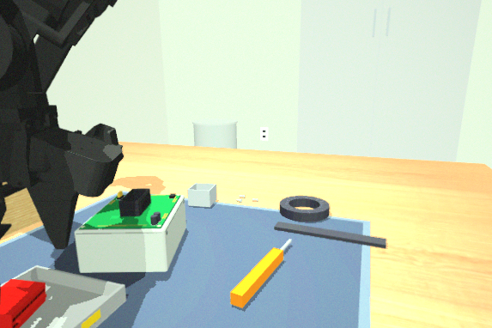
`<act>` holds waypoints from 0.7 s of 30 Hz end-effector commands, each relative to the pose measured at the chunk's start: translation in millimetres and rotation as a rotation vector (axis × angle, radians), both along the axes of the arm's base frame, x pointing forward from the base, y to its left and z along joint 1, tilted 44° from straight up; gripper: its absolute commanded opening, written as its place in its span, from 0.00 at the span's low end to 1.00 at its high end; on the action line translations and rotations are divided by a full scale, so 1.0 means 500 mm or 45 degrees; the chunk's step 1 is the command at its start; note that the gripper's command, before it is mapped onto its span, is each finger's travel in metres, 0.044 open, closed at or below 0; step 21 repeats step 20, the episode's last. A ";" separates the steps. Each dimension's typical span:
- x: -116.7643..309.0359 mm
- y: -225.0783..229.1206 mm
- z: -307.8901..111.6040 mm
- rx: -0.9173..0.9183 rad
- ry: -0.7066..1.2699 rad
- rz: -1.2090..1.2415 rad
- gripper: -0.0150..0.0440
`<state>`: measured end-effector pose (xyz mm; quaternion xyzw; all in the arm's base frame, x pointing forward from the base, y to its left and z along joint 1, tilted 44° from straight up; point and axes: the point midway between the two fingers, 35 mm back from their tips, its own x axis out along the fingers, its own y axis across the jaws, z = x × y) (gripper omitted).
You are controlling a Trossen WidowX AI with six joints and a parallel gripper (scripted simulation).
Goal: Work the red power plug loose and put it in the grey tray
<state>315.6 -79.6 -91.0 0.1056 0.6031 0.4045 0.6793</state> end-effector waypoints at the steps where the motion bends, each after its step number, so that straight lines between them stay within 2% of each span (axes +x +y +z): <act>1: 0.000 0.001 0.000 0.000 0.001 0.001 1.00; 6: 0.005 -0.018 0.018 0.000 0.002 0.002 1.00; 13: 0.012 -0.113 0.126 0.004 0.006 0.010 1.00; 21: 0.011 -0.116 0.130 0.004 0.006 0.011 1.00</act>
